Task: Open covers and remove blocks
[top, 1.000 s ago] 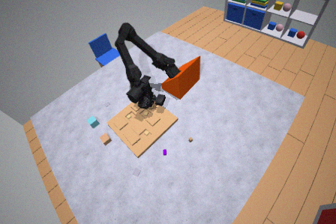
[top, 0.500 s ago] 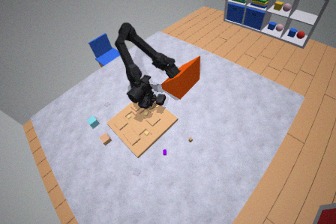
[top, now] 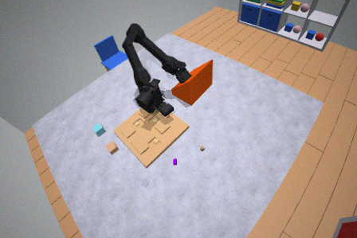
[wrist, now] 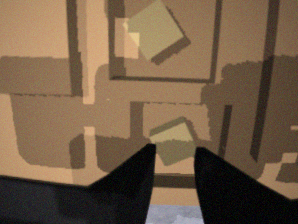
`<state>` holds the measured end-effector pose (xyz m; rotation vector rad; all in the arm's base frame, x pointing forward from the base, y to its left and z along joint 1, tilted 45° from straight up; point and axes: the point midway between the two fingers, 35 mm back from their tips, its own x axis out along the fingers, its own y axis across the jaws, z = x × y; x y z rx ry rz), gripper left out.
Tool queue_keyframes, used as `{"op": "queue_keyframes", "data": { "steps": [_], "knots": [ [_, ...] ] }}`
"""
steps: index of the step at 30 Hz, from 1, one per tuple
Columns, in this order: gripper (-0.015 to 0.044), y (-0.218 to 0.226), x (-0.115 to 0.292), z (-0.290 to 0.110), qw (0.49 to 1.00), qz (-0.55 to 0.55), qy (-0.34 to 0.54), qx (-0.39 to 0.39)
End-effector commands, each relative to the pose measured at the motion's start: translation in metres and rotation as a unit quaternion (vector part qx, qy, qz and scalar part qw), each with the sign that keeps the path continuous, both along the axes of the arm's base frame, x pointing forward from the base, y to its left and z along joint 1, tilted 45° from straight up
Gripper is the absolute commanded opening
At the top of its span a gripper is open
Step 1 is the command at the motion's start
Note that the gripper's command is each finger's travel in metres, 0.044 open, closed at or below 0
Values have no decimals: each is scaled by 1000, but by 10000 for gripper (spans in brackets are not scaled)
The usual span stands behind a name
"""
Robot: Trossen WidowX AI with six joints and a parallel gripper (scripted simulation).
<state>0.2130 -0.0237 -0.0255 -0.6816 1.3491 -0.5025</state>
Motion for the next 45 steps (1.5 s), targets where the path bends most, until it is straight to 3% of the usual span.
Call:
{"op": "queue_keyframes", "data": {
  "steps": [1, 19, 45],
  "knots": [
    [144, 4, 1, 3, 999, -25, -26, 8],
    [144, 20, -2, 18, 967, -179, -173, 46],
    [144, 39, -9, 39, 863, -359, -346, 86]
  ]
}}
